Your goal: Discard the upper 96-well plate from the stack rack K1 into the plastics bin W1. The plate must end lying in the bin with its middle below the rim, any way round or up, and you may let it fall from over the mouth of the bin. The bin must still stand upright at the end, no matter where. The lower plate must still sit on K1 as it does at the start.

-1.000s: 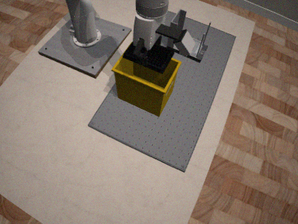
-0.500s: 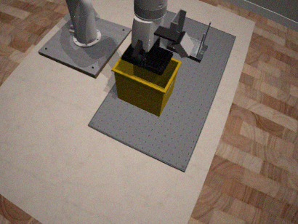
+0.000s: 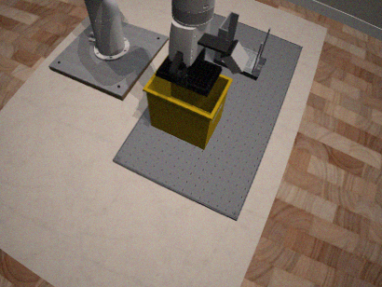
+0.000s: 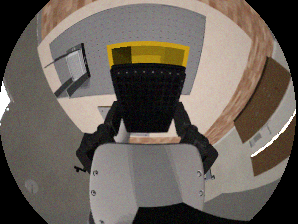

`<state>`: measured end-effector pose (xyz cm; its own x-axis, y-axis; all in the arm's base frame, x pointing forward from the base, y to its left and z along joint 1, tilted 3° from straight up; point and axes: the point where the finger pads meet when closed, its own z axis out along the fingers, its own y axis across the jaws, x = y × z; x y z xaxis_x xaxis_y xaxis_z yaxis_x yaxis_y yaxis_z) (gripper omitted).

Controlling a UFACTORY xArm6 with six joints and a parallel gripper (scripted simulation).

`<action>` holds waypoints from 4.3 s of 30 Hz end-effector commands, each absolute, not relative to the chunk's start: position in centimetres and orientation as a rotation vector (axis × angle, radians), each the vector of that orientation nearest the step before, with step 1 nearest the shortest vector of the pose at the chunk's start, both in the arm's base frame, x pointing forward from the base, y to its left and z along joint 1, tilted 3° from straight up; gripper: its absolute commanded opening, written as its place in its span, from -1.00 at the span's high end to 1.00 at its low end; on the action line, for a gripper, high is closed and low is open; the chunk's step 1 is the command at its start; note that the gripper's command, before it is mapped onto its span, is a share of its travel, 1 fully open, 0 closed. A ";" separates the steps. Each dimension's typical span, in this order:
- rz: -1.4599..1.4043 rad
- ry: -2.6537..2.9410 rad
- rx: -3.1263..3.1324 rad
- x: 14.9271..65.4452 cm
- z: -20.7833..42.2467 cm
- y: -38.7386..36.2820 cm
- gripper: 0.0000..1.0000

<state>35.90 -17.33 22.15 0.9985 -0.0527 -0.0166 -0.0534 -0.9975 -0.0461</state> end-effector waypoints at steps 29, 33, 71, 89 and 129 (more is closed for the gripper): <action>0.018 0.082 -3.096 36.0 20.5 -17.2 1.00; 0.018 0.082 -3.096 36.0 20.5 -17.2 1.00; 0.018 0.082 -3.096 36.0 20.0 -17.2 1.00; 0.018 0.082 -3.096 36.0 19.8 -17.2 1.00; 0.018 0.082 -3.096 36.0 19.3 -17.2 -1.00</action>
